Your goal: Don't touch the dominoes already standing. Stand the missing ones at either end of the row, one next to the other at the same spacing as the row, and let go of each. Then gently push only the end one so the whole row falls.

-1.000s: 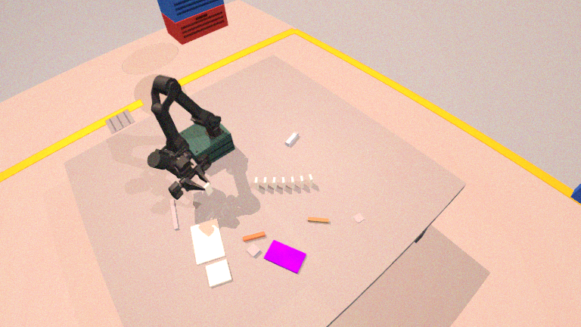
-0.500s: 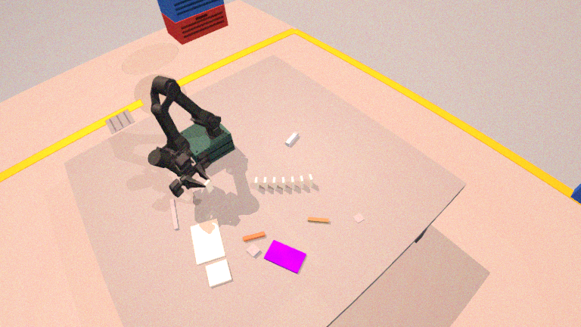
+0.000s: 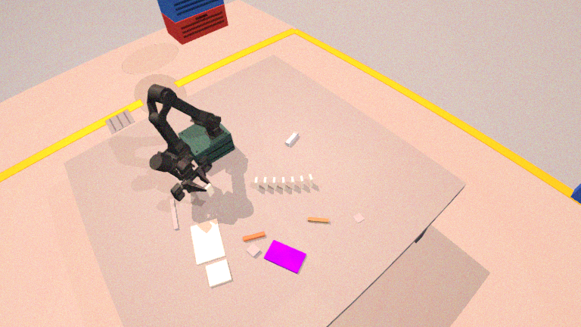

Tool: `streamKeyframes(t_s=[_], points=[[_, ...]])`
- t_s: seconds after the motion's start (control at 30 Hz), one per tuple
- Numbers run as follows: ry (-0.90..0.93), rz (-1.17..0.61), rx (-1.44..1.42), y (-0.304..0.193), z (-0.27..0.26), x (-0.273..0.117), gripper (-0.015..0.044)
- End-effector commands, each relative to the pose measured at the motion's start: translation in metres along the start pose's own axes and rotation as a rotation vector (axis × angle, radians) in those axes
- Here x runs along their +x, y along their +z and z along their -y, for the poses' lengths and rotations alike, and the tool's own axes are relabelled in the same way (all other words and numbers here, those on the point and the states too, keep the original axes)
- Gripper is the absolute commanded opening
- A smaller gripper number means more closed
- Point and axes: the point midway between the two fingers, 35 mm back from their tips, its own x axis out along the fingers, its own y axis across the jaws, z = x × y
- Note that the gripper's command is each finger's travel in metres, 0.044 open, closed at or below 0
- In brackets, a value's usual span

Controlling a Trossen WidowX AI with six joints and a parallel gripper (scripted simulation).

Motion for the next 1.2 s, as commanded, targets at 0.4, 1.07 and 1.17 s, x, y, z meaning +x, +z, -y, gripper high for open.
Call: streamKeyframes(t_s=[0.4, 1.07, 1.17], points=[[0.002, 0.001, -0.005, -0.041, 0.004, 0.002, 0.0107], [0.000, 0.000, -0.005, -0.090, -0.005, 0.002, 0.0107], [0.000, 0.000, -0.005, -0.090, -0.005, 0.002, 0.0107]])
